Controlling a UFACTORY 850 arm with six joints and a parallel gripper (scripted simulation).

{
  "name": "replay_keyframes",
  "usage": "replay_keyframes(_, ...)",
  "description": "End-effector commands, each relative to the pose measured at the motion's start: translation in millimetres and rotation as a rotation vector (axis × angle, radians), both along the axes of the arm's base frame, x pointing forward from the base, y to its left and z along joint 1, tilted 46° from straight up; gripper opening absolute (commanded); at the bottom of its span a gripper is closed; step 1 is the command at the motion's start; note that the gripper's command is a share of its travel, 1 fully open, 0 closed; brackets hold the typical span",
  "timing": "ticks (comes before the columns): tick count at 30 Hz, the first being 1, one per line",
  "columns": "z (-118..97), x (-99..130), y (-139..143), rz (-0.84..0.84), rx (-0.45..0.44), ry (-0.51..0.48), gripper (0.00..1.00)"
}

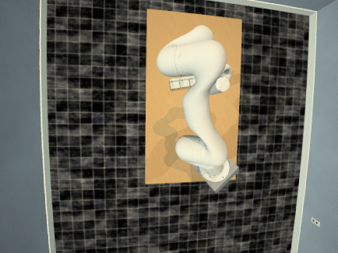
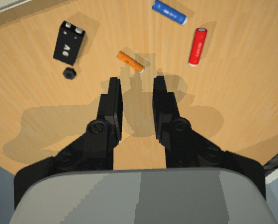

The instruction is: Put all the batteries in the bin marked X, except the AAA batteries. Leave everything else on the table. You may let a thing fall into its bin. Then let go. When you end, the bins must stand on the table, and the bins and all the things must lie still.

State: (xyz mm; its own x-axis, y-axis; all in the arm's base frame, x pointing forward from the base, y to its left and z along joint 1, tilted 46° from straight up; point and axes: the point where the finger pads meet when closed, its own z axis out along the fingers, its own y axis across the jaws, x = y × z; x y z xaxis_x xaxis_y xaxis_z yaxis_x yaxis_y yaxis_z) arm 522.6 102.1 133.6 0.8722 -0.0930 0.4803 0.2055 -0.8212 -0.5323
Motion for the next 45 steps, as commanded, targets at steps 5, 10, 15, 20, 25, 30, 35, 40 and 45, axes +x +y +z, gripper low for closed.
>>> replay_keyframes(5, -58.1, 12.5, -31.8, 0.000, 0.003, -0.011, 0.28)
replay_keyframes(10, -85.3, 16.0, -49.8, 0.000, 0.003, -0.011, 0.28)
replay_keyframes(15, -87.6, 16.6, -53.0, 0.000, 0.003, -0.011, 0.28)
replay_keyframes(20, -85.3, 16.7, -50.3, 0.000, 0.003, -0.011, 0.28)
replay_keyframes(25, -83.3, 16.3, -47.5, 0.000, 0.003, -0.011, 0.28)
replay_keyframes(30, -82.1, 16.1, -45.8, 0.000, 0.003, -0.011, 0.28)
replay_keyframes(35, -81.8, 16.0, -45.4, 0.000, 0.003, -0.011, 0.28)
replay_keyframes(40, -81.5, 16.0, -45.1, 0.000, 0.003, -0.011, 0.28)
replay_keyframes(45, -81.4, 16.0, -45.0, 0.000, 0.003, -0.011, 0.28)
